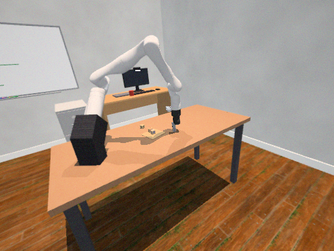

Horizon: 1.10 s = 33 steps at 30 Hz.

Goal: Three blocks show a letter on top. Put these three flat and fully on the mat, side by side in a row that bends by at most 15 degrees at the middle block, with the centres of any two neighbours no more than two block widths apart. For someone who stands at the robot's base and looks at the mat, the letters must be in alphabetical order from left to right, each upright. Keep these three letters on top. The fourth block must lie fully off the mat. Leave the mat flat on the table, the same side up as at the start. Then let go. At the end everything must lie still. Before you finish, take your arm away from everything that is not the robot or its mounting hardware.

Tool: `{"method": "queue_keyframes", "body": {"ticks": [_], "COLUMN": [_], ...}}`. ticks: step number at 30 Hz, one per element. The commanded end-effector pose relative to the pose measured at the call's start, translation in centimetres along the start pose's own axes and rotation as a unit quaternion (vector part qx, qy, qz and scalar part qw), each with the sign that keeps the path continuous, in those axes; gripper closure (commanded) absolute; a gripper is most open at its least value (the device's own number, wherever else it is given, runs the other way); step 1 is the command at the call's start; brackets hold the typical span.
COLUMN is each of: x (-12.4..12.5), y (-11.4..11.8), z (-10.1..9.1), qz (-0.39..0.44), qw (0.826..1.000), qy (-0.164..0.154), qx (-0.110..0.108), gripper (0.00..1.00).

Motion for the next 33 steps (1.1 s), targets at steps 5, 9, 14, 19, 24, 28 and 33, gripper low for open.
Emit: {"method": "queue_keyframes", "body": {"ticks": [5, 9, 14, 19, 24, 28, 33], "x": [0.0, 0.0, 0.1, -0.1, -0.1, -0.1, 0.0], "y": [0.1, 0.1, 0.0, 0.0, 0.0, 0.0, 0.0], "z": [-1.5, -4.3, -7.9, -9.8, -9.9, -9.9, -9.9], "qz": [0.004, 0.004, 0.002, 0.004, 0.004, 0.004, 0.004], "qw": [1.000, 1.000, 1.000, 1.000, 1.000, 1.000, 1.000], "qy": [0.000, -0.001, -0.001, -0.002, -0.002, -0.002, -0.002], "qx": [-0.001, -0.001, -0.001, -0.001, -0.001, -0.001, -0.001], "gripper": [0.43, 0.43, 0.43, 0.43, 0.43, 0.43, 0.43]}}
Point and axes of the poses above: the point where the finger pads meet when closed, its own z axis out along the fingers, its own y axis across the jaws, x = y × z, the point moved 3 cm from there along -z, back along the fingers, and after that the axes turned 2 degrees about -z, right-handed, at the moved point
